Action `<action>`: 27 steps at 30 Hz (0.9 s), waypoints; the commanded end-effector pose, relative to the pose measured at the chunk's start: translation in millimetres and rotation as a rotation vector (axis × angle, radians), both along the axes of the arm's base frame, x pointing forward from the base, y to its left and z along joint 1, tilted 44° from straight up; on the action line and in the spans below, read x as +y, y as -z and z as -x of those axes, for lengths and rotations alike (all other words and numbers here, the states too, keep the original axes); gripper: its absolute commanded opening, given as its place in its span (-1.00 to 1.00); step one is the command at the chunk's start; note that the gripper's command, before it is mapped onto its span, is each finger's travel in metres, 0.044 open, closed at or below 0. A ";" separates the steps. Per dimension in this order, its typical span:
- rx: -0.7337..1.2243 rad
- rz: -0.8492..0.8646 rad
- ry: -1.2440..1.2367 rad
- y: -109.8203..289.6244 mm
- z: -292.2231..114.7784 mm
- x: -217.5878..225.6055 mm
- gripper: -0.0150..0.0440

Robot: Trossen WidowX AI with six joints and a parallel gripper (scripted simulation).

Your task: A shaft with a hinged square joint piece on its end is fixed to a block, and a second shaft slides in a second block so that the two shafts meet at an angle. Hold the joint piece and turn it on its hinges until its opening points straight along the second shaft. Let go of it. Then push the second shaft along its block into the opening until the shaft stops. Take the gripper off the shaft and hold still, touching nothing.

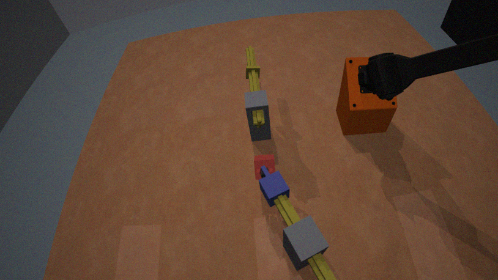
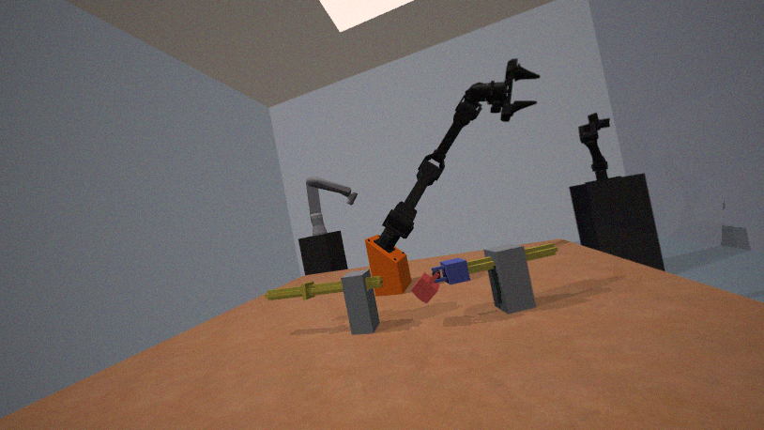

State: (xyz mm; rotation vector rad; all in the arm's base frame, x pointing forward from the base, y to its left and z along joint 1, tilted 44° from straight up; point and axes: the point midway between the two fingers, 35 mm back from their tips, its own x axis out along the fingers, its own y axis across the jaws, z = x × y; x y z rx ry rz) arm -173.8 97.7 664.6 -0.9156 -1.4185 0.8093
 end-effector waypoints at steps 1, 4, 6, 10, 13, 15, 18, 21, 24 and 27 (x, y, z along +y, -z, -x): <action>0.000 0.000 0.000 0.0 0.0 0.0 0.95; -0.004 0.001 0.008 -1.2 -6.0 1.5 1.00; -0.014 0.005 0.032 -4.5 -24.0 6.0 1.00; -0.054 0.024 0.121 -11.0 -91.1 20.5 1.00; -0.094 -0.019 0.187 -13.5 -101.8 18.6 1.00; -0.119 -0.004 0.213 -12.1 -120.2 22.4 1.00; -0.156 0.024 0.247 -8.4 -148.7 28.2 1.00; -0.126 0.032 0.325 -1.5 -180.0 29.3 1.00; -0.159 0.062 0.361 5.7 -209.1 32.7 1.00; -0.202 0.097 0.391 15.1 -239.0 35.9 1.00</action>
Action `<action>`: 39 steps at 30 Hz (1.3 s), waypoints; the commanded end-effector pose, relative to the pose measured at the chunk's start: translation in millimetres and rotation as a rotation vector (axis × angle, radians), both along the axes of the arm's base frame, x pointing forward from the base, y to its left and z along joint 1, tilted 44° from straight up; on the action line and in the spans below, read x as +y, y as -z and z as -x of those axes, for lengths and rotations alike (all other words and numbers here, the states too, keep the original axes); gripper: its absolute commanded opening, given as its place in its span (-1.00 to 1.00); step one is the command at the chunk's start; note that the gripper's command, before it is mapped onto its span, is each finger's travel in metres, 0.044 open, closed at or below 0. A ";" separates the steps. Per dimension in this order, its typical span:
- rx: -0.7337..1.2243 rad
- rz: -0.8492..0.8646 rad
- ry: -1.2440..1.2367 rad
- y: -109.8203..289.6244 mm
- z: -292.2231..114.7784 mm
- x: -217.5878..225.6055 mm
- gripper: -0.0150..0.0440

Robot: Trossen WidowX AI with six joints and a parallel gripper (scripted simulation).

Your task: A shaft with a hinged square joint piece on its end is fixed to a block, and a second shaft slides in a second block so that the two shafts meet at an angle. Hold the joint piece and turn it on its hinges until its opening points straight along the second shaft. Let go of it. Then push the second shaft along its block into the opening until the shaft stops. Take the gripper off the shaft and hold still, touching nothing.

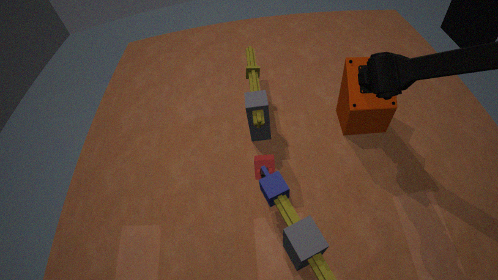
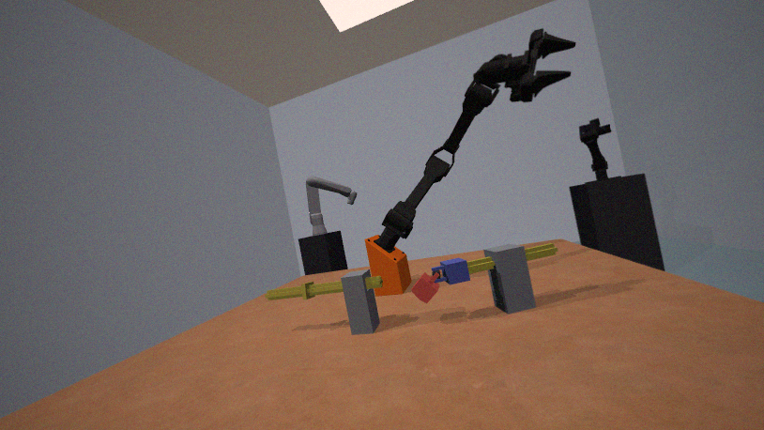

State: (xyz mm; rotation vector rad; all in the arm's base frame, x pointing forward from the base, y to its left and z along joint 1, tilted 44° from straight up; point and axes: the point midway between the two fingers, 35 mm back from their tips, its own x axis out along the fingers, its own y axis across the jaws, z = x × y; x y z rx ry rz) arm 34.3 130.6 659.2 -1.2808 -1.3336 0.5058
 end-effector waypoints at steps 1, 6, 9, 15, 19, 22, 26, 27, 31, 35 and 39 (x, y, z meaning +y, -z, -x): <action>-0.031 0.055 0.045 15.6 -46.7 4.3 1.00; -0.137 0.163 0.118 54.1 -122.8 7.3 1.00; -0.203 0.230 0.156 85.6 -166.7 5.9 1.00; -0.343 0.363 0.215 164.7 -240.9 -3.4 1.00; -0.326 0.384 0.229 196.2 -261.4 -9.1 1.00; -0.353 0.411 0.238 217.7 -272.5 -12.6 1.00; -0.414 0.458 0.252 255.5 -288.7 -18.6 1.00; -0.438 0.476 0.256 269.7 -293.4 -20.8 1.00; -0.536 0.540 0.270 327.1 -305.6 -29.7 1.00; -0.620 0.591 0.271 378.6 -306.1 -37.0 1.00; -0.704 0.632 0.270 426.3 -298.0 -42.7 1.00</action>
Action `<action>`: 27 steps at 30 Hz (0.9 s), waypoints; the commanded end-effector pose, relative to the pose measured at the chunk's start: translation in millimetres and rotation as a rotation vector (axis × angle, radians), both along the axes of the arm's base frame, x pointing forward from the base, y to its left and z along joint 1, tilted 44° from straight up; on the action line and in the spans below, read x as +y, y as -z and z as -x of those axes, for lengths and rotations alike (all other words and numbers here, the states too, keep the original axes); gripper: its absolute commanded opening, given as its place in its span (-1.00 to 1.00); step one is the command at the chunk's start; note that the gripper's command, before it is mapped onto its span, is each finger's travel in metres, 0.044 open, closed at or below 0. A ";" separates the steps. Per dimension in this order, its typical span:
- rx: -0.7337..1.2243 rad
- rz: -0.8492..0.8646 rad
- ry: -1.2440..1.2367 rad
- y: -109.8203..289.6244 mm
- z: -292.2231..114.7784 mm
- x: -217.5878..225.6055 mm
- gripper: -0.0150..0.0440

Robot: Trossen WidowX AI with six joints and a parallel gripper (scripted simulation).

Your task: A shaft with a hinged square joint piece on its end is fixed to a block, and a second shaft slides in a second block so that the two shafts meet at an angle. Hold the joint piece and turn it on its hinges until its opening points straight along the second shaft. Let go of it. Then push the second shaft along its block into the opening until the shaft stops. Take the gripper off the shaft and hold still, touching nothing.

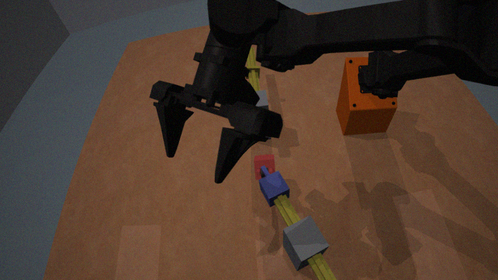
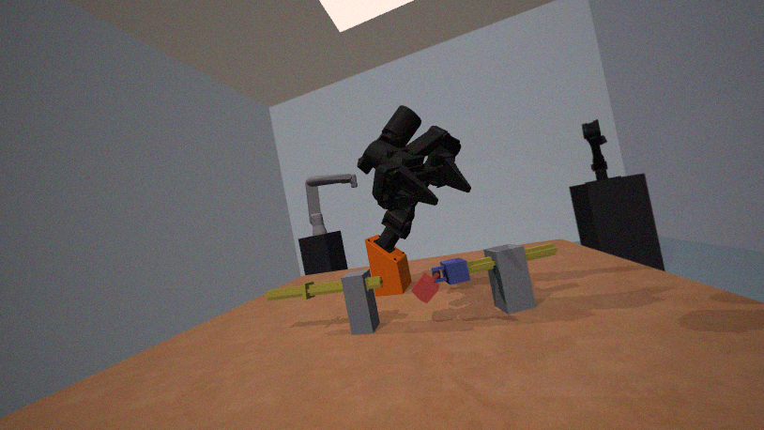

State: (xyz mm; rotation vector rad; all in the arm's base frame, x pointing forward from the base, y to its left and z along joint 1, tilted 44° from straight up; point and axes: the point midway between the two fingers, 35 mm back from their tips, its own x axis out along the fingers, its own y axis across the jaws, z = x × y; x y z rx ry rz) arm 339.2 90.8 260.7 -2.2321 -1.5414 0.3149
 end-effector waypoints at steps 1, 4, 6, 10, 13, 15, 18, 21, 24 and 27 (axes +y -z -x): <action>-0.076 0.049 -0.015 38.5 10.6 -4.4 1.00; -0.164 0.094 -0.029 69.6 24.9 -7.9 1.00; -0.223 0.120 -0.039 88.4 36.5 -9.6 1.00; -0.314 0.159 -0.046 119.3 60.5 -11.9 1.00; -0.340 0.170 -0.046 128.2 69.1 -12.3 1.00; -0.363 0.176 -0.053 131.5 73.7 -11.8 1.00; -0.411 0.188 -0.070 136.0 81.8 -10.3 1.00; -0.416 0.190 -0.072 136.5 82.6 -10.2 1.00; -0.369 0.175 -0.067 137.0 78.7 -10.6 1.00; -0.273 0.147 -0.057 138.3 71.0 -11.4 1.00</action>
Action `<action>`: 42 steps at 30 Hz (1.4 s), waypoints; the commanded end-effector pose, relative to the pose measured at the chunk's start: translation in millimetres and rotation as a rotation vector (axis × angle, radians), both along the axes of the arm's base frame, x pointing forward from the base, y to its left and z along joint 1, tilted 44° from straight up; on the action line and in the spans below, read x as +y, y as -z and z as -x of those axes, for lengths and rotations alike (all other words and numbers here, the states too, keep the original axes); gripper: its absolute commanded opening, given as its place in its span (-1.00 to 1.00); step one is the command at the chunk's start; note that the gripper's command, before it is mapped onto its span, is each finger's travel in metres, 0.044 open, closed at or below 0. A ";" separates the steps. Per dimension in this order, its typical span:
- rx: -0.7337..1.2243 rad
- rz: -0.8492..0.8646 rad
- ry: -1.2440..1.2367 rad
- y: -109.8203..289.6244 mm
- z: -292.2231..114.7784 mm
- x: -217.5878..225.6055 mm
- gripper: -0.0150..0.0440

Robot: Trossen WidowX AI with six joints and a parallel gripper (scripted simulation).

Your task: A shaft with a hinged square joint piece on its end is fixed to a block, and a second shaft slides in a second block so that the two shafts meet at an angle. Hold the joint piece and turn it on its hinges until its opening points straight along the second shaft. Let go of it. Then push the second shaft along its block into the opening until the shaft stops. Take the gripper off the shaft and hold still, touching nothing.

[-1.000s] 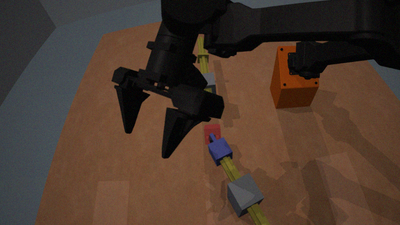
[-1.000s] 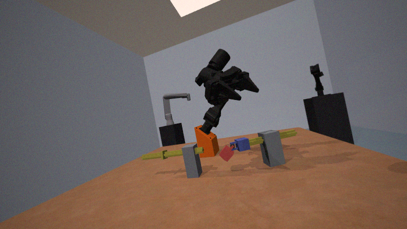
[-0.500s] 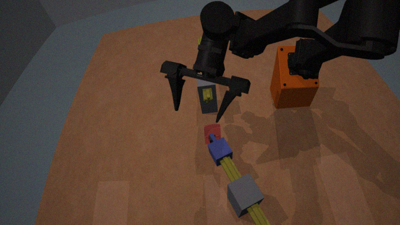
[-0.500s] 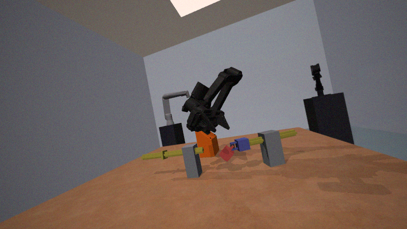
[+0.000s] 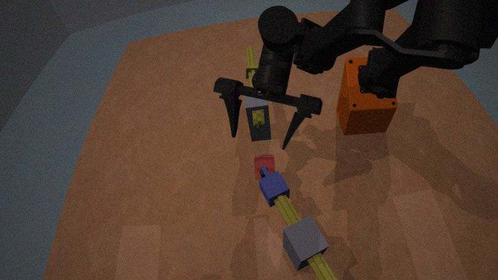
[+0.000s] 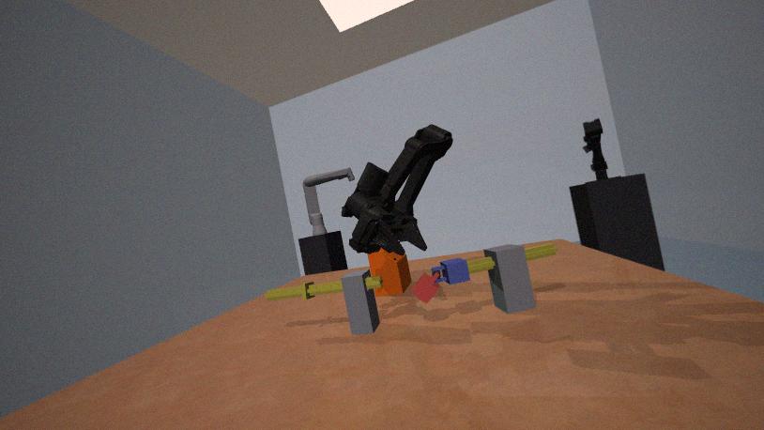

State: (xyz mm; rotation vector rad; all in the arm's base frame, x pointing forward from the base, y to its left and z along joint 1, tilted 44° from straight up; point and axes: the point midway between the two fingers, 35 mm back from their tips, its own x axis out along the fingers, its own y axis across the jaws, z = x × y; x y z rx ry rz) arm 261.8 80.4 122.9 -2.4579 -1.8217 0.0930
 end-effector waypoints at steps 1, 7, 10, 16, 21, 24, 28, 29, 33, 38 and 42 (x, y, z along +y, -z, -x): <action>0.091 -0.025 0.018 0.9 -8.8 -1.3 1.00; 0.281 -0.075 0.050 3.9 -24.1 -2.3 1.00; 0.376 -0.098 0.066 5.6 -31.3 -2.5 1.00; 0.562 -0.143 0.086 8.3 -40.3 -1.7 1.00; 0.722 -0.180 0.109 11.2 -47.8 -1.5 1.00; 0.821 -0.201 0.125 13.1 -52.2 -1.5 1.00; 0.953 -0.227 0.148 15.7 -56.9 -1.2 1.00; 0.986 -0.234 0.153 16.3 -57.9 -1.1 1.00; 1.116 -0.258 0.177 18.6 -61.3 -0.6 1.00; 1.284 -0.287 0.210 21.3 -64.0 0.2 1.00; 1.418 -0.308 0.239 23.1 -64.9 1.0 1.00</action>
